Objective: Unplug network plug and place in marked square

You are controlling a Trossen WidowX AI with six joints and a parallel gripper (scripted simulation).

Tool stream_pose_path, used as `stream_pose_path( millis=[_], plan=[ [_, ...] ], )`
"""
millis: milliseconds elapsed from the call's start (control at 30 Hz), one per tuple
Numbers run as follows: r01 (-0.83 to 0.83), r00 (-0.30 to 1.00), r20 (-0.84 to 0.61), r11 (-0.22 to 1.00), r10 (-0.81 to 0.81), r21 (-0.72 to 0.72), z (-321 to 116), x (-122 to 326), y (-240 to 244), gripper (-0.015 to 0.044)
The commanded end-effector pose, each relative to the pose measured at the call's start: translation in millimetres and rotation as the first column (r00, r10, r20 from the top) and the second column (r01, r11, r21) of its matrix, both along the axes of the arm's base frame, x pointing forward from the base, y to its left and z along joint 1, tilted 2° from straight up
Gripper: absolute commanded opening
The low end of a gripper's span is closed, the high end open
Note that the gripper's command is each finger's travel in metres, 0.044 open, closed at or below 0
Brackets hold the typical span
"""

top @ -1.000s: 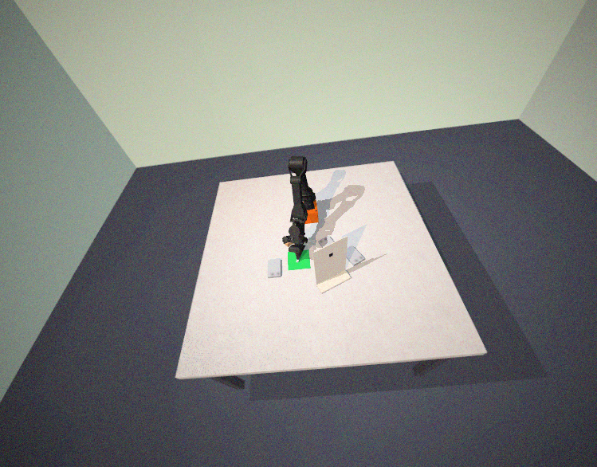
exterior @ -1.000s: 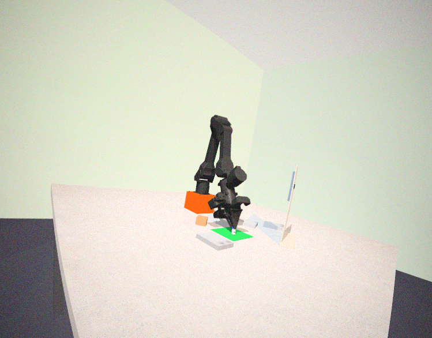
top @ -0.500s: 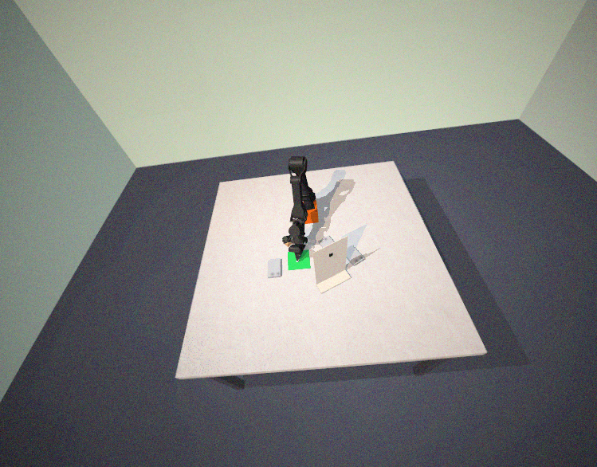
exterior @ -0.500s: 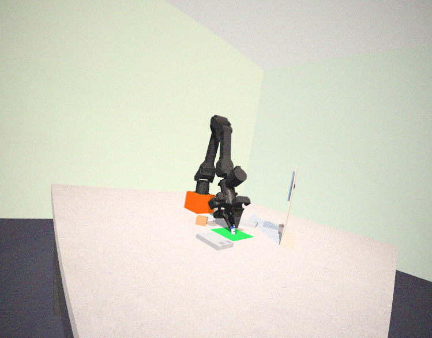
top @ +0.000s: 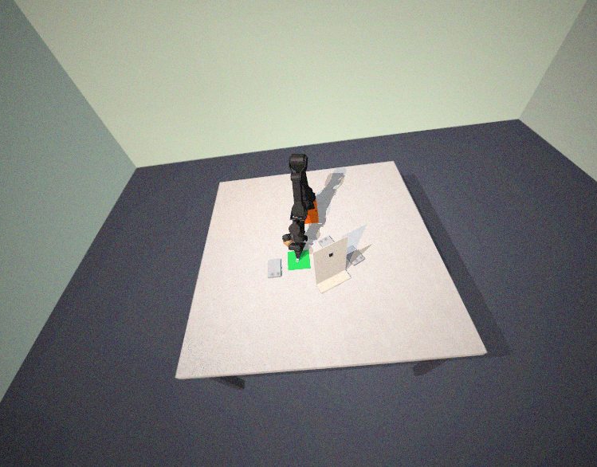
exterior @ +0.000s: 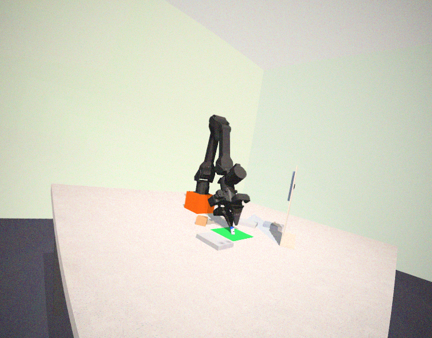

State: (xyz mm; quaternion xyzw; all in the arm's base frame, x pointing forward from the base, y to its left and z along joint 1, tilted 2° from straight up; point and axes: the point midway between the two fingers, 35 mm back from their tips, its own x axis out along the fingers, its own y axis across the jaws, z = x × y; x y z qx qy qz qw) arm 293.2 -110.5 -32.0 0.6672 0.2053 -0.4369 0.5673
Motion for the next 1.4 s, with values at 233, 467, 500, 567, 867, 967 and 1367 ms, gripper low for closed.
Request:
stream_pose_path(
  millis=[233,467,500,567,867,967,1367],
  plan=[
    [0.001,1.0,0.0,1.0,-0.001,0.0,7.9,-5.0,1.9,0.0156],
    [0.001,1.0,-0.001,1.0,-0.001,0.0,12.4,-8.1,3.2,0.0156],
    [0.001,1.0,-0.001,1.0,-0.001,0.0,12.6,-8.1,3.2,0.0156],
    [0.001,1.0,-0.001,1.0,-0.001,0.0,14.1,-7.8,3.1,0.0156],
    [0.001,1.0,0.0,1.0,-0.001,0.0,24.6,-6.0,2.8,0.0156],
    [0.001,1.0,0.0,1.0,-0.001,0.0,28.2,-5.6,2.8,0.0156],
    [0.001,1.0,0.0,1.0,-0.001,0.0,42.8,-4.7,2.9,0.0156]
  ],
)
